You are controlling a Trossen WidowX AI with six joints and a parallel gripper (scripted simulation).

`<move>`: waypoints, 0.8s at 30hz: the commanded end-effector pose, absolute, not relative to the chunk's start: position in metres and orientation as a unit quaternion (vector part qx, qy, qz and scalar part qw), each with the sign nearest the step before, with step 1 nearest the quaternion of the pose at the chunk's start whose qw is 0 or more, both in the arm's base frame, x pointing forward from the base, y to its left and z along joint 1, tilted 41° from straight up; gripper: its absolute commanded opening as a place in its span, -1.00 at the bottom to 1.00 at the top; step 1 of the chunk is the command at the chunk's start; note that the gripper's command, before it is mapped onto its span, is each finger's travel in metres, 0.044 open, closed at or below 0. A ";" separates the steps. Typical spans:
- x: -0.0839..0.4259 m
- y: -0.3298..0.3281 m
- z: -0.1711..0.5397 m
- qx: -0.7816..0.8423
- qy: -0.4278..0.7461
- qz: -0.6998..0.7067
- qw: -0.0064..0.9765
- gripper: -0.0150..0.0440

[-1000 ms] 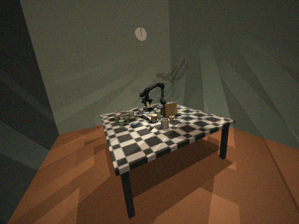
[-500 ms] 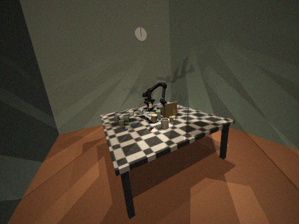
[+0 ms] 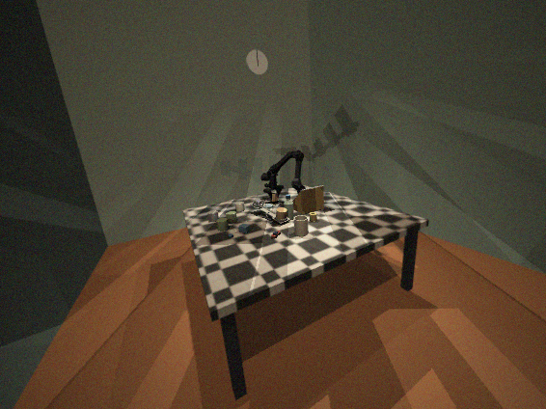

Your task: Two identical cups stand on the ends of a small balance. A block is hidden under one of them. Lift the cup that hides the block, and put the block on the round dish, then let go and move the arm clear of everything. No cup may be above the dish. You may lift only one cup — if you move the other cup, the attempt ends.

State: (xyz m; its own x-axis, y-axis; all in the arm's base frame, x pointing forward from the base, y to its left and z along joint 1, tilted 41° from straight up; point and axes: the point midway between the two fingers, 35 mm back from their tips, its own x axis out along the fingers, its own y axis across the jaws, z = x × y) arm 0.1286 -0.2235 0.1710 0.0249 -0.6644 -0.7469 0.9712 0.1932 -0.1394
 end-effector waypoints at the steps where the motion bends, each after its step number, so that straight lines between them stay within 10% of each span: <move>1: 0.130 -0.226 0.167 0.213 0.361 -0.595 0.685 -0.49; 11: 0.130 -0.237 0.155 0.213 0.361 -0.596 0.685 -0.49; 24: 0.129 -0.233 0.159 0.213 0.361 -0.598 0.683 0.67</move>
